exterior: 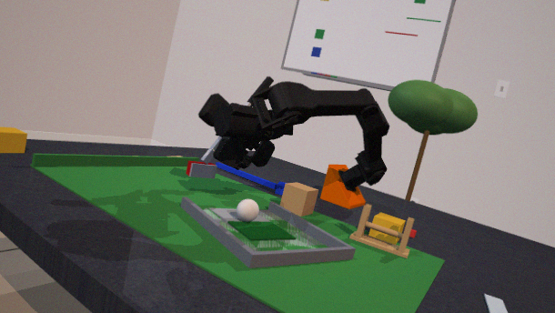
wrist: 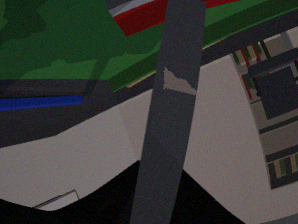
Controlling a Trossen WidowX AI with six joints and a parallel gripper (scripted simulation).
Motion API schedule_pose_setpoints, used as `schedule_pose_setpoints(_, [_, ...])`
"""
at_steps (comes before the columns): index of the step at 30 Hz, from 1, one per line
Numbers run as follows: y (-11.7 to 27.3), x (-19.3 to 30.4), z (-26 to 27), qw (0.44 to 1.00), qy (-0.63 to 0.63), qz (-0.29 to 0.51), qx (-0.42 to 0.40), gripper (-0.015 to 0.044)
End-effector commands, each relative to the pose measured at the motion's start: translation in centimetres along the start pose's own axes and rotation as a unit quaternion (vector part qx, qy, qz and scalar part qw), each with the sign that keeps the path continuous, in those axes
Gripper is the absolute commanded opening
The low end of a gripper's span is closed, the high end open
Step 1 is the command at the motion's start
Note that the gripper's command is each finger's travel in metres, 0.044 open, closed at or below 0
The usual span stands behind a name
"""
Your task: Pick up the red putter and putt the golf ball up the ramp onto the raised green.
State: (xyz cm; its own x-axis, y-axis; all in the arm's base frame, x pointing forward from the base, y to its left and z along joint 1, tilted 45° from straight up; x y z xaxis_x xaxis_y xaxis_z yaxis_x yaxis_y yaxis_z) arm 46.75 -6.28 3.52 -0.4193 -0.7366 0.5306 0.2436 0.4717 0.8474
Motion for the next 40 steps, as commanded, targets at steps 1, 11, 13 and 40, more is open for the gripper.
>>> schedule_pose_setpoints(1, [1.13,1.91,-0.97,1.0,-0.008,-0.001,0.01,0.0])
schedule_pose_setpoints(11, [0.55,1.51,-0.71,1.0,-0.009,-0.002,0.004,0.0])
schedule_pose_setpoints(13, [0.55,1.51,-0.71,1.0,-0.009,-0.002,0.004,0.0])
schedule_pose_setpoints(40, [0.55,1.51,-0.71,1.0,-0.009,-0.002,0.004,0.0])
Point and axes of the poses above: the point midway between the two fingers, 35 mm back from their tips, its own y axis back along the fingers, its own z axis across the jaws, x = y × z, the point moved 8 cm from there along y, back along the fingers, and after that the axes turned 4 degrees about y, right-handed, at the moved point
